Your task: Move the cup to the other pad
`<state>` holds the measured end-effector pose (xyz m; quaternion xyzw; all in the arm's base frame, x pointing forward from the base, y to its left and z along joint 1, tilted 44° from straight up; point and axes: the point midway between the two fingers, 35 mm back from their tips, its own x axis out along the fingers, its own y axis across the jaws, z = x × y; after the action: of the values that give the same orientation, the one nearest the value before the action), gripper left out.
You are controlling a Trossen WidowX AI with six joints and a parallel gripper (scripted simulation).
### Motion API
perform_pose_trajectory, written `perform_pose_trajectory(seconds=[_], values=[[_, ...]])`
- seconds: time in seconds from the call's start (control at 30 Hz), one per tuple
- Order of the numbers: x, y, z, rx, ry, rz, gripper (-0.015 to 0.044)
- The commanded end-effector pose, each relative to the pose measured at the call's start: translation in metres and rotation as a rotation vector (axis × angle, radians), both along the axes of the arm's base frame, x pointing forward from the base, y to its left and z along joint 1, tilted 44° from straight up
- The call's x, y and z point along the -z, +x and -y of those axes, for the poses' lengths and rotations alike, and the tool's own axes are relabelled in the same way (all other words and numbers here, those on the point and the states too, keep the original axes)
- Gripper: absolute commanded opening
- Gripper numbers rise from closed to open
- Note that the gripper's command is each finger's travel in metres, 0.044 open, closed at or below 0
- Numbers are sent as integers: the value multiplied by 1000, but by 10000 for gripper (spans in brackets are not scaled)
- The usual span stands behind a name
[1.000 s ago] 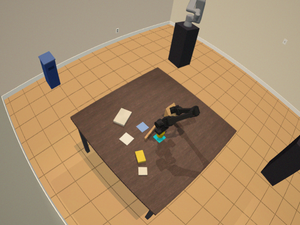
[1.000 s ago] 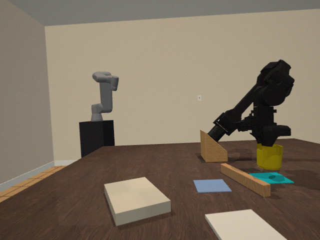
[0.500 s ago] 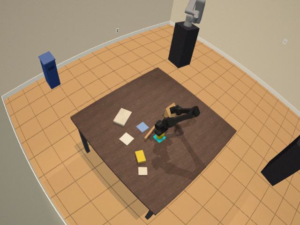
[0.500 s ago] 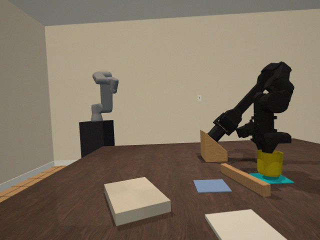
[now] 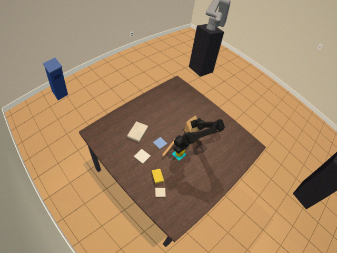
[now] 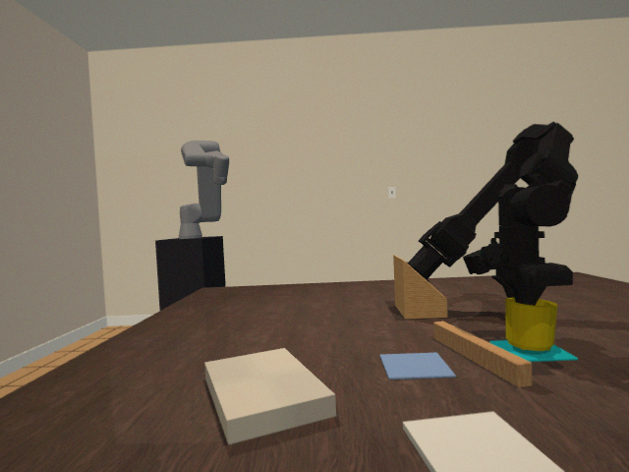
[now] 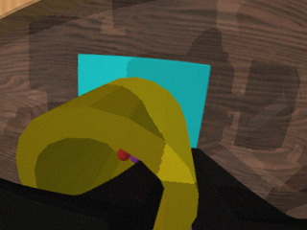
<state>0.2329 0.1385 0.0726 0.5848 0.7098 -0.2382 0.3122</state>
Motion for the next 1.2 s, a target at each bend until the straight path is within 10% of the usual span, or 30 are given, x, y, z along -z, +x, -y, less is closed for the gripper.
perform_pose_trajectory(seconds=[0.0,0.2,1.17], values=[[0,0,0,-1,0,1,0],[0,0,0,-1,0,1,147],[-23,6,23,2,-2,-2,147]])
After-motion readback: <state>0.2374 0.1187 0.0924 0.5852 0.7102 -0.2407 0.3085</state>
